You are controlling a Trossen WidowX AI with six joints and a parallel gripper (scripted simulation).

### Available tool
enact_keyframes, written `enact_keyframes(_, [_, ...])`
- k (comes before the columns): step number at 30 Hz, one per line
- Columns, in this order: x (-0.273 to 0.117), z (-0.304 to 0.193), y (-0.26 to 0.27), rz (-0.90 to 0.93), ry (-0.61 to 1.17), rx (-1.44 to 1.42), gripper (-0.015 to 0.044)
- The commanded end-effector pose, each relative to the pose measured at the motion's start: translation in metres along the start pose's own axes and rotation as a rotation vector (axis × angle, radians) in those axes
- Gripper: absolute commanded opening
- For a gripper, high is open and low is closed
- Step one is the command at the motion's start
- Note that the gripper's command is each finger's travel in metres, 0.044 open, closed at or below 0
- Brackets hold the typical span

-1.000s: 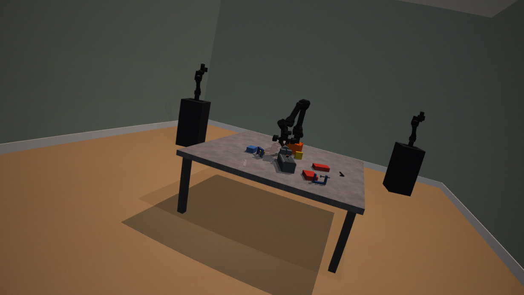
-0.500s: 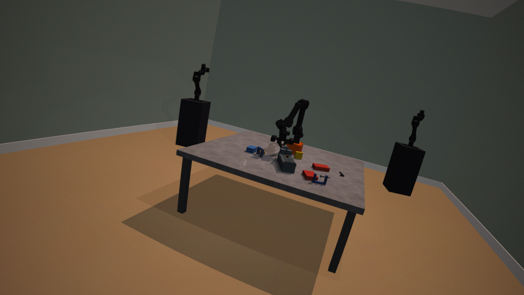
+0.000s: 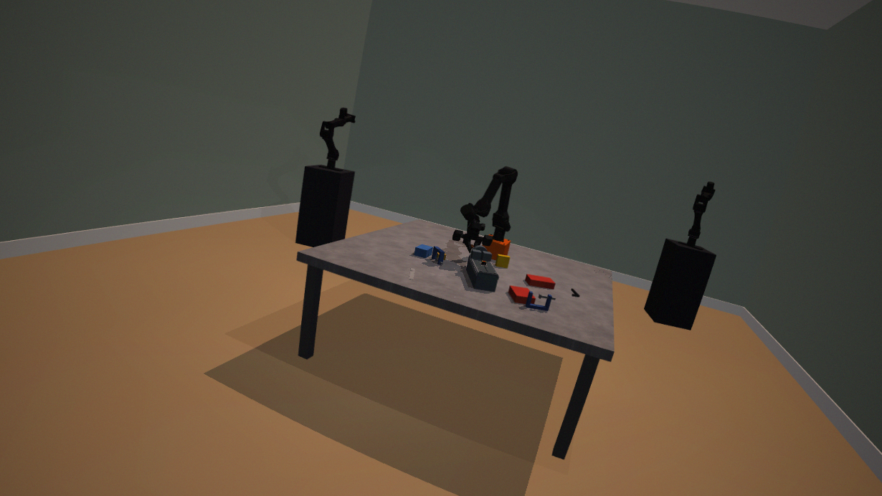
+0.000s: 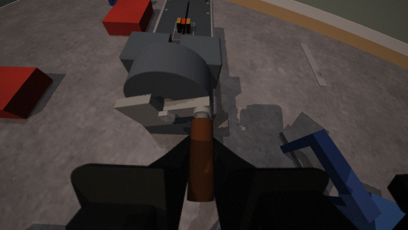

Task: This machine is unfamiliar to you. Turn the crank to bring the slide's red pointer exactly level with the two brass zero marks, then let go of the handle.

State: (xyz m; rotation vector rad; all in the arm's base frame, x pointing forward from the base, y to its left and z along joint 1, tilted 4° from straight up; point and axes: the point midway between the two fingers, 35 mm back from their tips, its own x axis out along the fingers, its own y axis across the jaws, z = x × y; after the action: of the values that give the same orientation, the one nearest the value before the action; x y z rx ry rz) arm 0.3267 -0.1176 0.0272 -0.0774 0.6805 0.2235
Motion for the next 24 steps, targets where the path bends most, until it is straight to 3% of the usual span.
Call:
enact_keyframes(1, [0.0022,-0.002,-0.0009,-0.005,0.007,-0.004,0.0])
enact_keyframes(24, [0.0015,-0.0017,-0.0004,-0.001,0.003,0.001,0.0])
